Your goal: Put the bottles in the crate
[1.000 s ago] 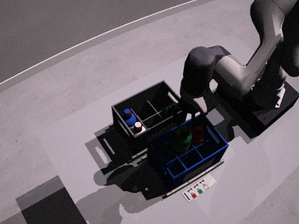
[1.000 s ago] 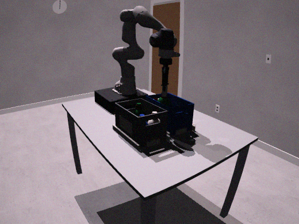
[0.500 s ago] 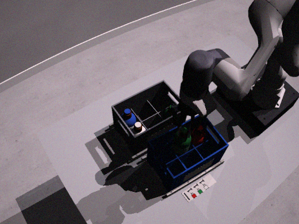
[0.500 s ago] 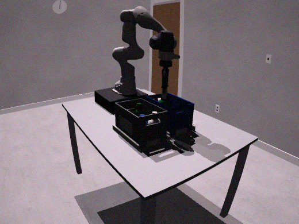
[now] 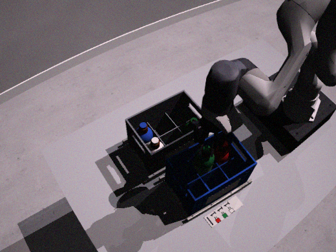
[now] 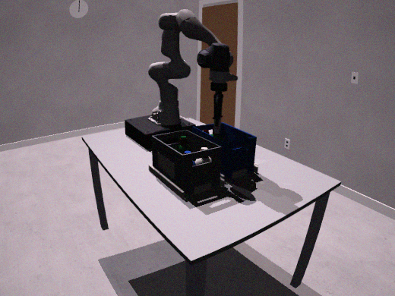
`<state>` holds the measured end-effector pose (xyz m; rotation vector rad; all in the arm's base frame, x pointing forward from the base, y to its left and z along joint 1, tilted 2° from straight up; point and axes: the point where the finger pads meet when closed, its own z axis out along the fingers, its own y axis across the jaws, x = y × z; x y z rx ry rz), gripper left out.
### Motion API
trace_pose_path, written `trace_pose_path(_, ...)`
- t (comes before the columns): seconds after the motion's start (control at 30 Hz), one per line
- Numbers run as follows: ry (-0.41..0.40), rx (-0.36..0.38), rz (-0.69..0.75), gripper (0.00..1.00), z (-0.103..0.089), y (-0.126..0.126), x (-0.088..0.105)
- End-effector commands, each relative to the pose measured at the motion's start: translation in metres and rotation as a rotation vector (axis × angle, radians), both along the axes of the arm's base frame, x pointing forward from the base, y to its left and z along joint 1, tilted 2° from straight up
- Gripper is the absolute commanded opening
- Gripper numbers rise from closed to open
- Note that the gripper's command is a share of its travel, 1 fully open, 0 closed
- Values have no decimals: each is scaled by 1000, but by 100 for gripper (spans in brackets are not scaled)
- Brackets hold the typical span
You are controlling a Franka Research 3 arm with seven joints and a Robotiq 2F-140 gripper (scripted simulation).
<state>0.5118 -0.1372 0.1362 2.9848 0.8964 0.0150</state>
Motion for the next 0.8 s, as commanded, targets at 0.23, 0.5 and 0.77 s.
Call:
trace_pose_path(0.23, -15, -7, -3, 0, -6, -2, 5)
trace_pose_path(0.5, -15, -7, -3, 0, -10, -2, 5)
trace_pose_path(0.77, -15, -7, -3, 0, -10, -2, 5)
